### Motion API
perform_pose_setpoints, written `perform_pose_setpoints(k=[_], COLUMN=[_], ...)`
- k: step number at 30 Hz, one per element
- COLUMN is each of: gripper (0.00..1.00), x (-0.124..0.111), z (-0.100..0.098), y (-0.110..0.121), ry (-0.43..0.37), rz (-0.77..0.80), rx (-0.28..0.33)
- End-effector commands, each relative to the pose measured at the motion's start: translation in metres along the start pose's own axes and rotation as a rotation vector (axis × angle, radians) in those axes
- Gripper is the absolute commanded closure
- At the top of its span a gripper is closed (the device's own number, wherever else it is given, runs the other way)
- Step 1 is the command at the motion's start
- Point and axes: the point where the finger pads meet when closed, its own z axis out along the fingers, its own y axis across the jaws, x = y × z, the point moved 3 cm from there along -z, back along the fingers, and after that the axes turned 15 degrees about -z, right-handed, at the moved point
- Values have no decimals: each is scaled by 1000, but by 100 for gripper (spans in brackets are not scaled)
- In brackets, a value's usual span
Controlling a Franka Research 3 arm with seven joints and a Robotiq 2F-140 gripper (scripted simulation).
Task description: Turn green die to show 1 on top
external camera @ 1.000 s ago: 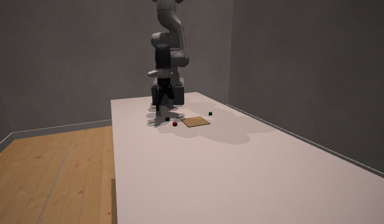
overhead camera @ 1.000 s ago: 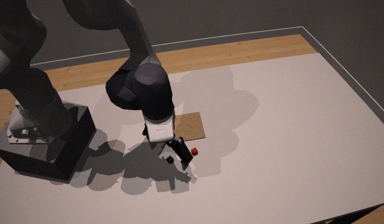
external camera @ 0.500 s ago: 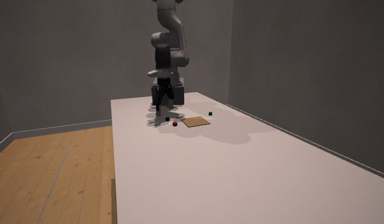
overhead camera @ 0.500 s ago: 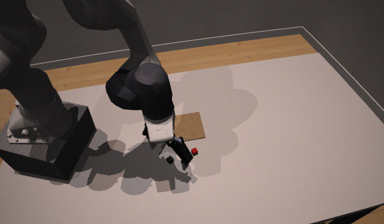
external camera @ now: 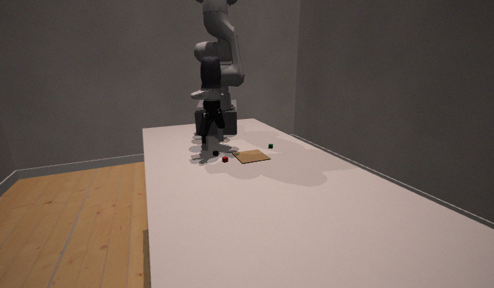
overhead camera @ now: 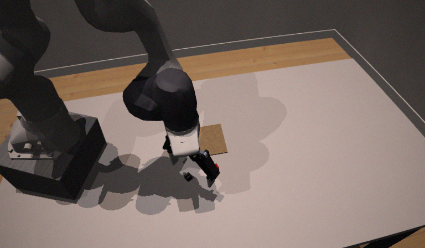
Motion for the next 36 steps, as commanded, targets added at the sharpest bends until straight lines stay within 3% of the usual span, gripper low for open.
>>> perform_pose_setpoints(k=[1, 13, 36], gripper=[0, 0, 0], x=[-10, -52, -54], z=[1, 1, 1], y=[-8, -60, -62], ry=[-1, -1, -1], rz=[10, 10, 10], rx=[-7, -7, -7])
